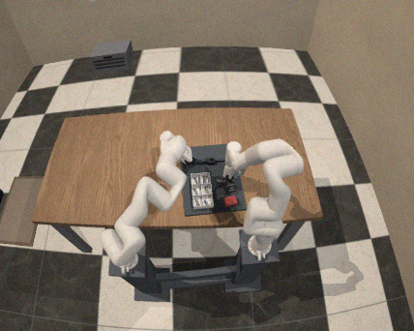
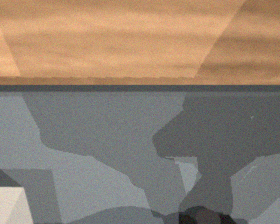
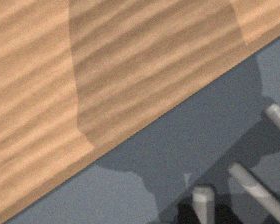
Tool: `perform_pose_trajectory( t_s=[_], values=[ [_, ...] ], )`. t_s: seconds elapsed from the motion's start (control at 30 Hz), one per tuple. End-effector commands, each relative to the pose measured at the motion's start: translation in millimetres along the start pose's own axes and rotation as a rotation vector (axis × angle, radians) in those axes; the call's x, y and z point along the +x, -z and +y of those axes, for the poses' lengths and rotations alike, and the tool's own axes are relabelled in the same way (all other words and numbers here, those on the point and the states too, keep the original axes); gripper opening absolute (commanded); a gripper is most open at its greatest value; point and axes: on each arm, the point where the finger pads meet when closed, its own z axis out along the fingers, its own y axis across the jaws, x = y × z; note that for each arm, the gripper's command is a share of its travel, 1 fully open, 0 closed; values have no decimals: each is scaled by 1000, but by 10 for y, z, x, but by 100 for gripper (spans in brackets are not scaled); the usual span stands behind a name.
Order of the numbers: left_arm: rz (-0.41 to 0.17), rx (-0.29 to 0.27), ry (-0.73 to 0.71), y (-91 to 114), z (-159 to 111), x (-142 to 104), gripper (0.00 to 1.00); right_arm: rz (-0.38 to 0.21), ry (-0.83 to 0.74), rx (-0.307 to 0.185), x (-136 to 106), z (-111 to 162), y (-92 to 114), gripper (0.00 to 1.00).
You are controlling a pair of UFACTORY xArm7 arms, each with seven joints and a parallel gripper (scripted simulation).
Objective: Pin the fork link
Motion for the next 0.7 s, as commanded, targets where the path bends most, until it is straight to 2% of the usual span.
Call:
perform_pose_trajectory(
  t_s=[0.0,0.67],
  values=[
    [-2,-3,-2,20,12,-17,0,-3,0,3,-12,-12,14,0],
    [-2,-3,-2,20,12,-17,0,-3,0,3,-12,-12,67,0]
  ],
)
